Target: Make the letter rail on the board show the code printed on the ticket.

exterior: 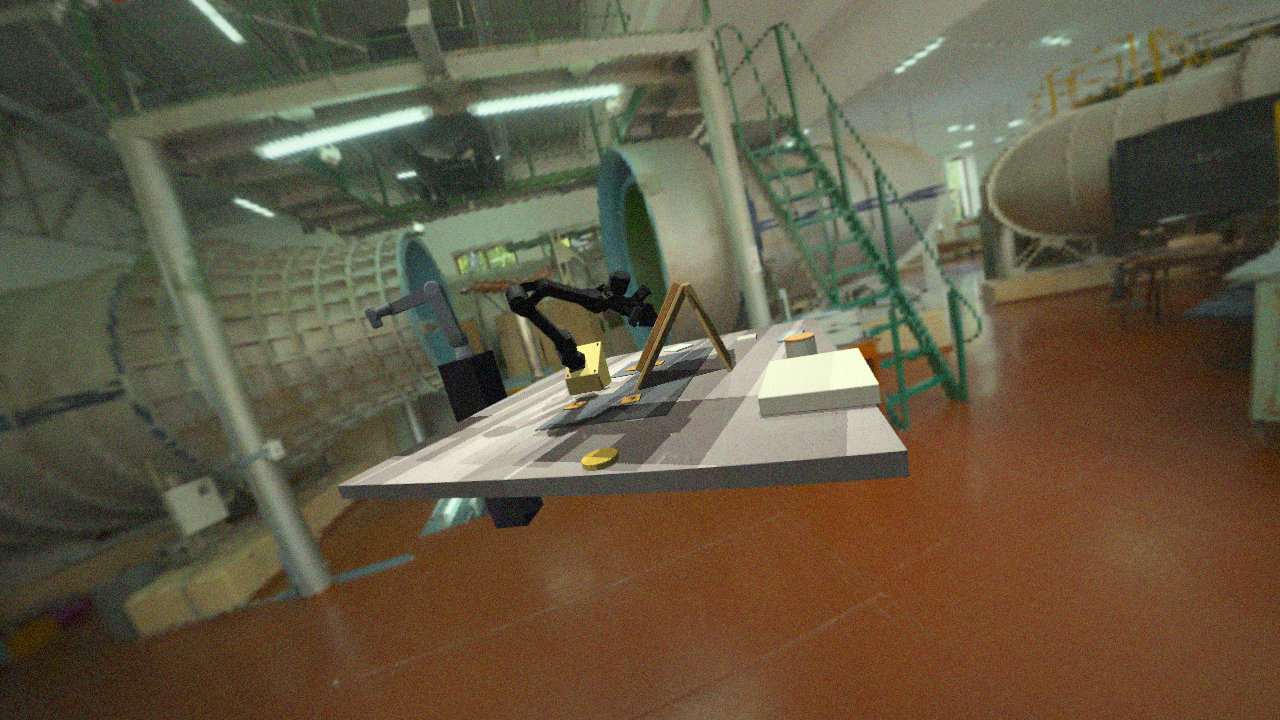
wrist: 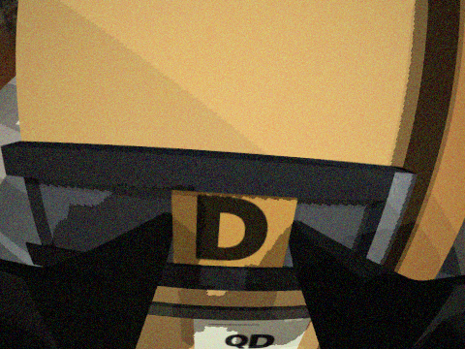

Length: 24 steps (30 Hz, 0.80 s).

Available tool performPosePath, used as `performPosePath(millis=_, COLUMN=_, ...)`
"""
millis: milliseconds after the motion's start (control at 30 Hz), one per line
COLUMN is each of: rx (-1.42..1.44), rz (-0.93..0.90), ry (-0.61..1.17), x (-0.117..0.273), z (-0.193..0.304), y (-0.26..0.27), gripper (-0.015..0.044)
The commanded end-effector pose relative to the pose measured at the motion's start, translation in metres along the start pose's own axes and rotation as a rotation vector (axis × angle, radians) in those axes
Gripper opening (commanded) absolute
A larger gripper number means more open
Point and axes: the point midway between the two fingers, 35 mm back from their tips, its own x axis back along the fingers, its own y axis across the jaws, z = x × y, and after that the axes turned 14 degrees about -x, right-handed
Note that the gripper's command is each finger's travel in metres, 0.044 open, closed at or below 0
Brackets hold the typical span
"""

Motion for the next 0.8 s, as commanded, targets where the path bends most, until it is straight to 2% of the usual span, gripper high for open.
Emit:
performPosePath(millis=0, rx=0.005, rz=-0.007, ry=-0.003, x=0.001, z=-0.001, y=-0.002, gripper=0.0000)
performPosePath(millis=767, rx=0.006, rz=-0.006, ry=-0.003, x=0.001, z=-0.005, y=-0.016, gripper=0.0000)
